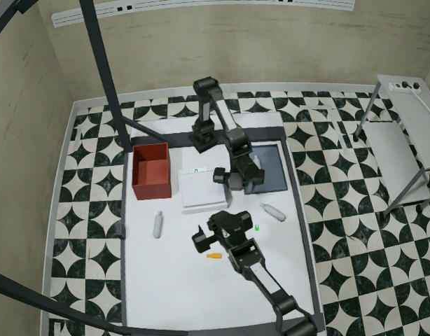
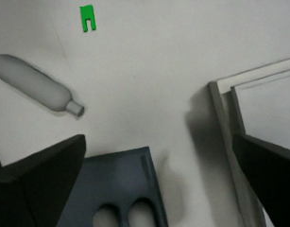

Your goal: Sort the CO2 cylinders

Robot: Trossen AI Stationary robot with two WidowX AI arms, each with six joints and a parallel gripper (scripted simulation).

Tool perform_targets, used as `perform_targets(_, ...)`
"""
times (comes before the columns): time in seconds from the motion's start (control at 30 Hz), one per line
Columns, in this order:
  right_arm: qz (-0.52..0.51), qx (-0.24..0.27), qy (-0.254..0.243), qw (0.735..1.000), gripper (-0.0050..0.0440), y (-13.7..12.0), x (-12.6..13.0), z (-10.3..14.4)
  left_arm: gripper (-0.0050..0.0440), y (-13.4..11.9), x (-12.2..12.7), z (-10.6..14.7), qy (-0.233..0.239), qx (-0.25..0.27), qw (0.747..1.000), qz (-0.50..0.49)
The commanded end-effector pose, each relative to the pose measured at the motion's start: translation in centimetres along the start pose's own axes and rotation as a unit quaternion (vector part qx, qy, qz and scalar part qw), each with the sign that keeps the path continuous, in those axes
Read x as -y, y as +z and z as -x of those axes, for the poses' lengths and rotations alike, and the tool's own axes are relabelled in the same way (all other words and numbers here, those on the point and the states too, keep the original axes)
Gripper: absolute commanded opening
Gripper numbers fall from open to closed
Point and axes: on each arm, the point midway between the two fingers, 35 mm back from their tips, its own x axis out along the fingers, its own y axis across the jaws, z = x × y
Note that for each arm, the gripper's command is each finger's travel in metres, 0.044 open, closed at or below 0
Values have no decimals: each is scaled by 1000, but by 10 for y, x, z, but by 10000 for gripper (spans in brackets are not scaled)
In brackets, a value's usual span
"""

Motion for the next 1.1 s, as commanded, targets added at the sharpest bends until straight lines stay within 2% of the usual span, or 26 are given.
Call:
perform_targets(0.0,21,15,31,999,440,3,-39,27,440,54,34,2,2,33,999,-18)
perform_targets(0.13,37,14,57,998,440,-4,-65,39,440,97,94,0,-17,58,997,-40)
perform_targets(0.3,45,12,70,996,440,-9,-78,44,440,131,178,-1,-49,79,994,-64)
perform_targets(0.37,47,12,73,996,440,-10,-80,46,440,140,213,0,-62,86,992,-74)
perform_targets(0.43,47,12,73,996,440,-10,-80,46,440,140,213,0,-62,86,992,-74)
perform_targets(0.57,47,15,74,996,440,-8,-82,47,440,146,272,3,-87,94,988,-89)
perform_targets(0.73,47,13,73,996,440,-9,-81,46,440,146,303,5,-99,97,986,-97)
perform_targets(1.07,47,14,73,996,440,-9,-81,46,440,146,304,6,-100,98,986,-96)
